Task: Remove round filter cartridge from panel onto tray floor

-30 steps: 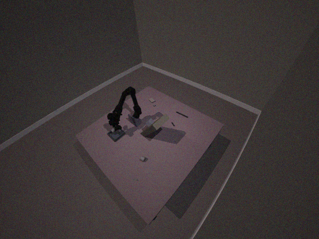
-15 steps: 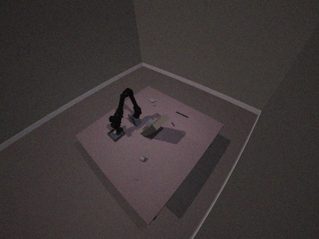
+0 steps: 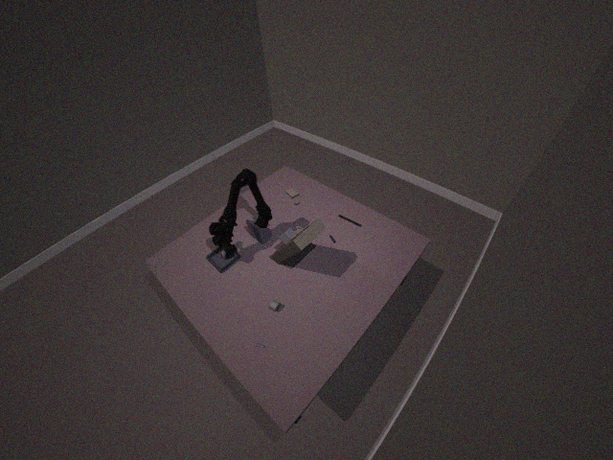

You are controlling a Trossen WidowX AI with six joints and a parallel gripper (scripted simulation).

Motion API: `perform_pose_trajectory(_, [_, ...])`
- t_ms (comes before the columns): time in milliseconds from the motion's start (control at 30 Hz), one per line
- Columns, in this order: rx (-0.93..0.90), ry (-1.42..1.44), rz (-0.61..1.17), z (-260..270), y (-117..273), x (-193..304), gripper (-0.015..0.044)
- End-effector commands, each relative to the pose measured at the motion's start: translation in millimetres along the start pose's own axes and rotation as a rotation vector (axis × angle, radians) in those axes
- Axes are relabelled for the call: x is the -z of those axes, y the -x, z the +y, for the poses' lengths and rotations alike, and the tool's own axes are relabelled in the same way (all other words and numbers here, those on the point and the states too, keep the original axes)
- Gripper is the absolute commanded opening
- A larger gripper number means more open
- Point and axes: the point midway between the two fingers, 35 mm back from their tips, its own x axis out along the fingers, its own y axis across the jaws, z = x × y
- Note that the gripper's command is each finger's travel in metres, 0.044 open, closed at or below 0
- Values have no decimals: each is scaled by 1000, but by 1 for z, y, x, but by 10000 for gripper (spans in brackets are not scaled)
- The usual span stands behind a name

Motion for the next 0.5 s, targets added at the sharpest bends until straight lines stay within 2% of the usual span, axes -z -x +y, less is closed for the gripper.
perform_pose_trajectory(0, [-1, -6, -19, 0, 33, -24, 440])
perform_pose_trajectory(100, [-2, -5, -19, 0, 57, -34, 440])
perform_pose_trajectory(467, [2, -1, -35, 0, 49, -35, 440])
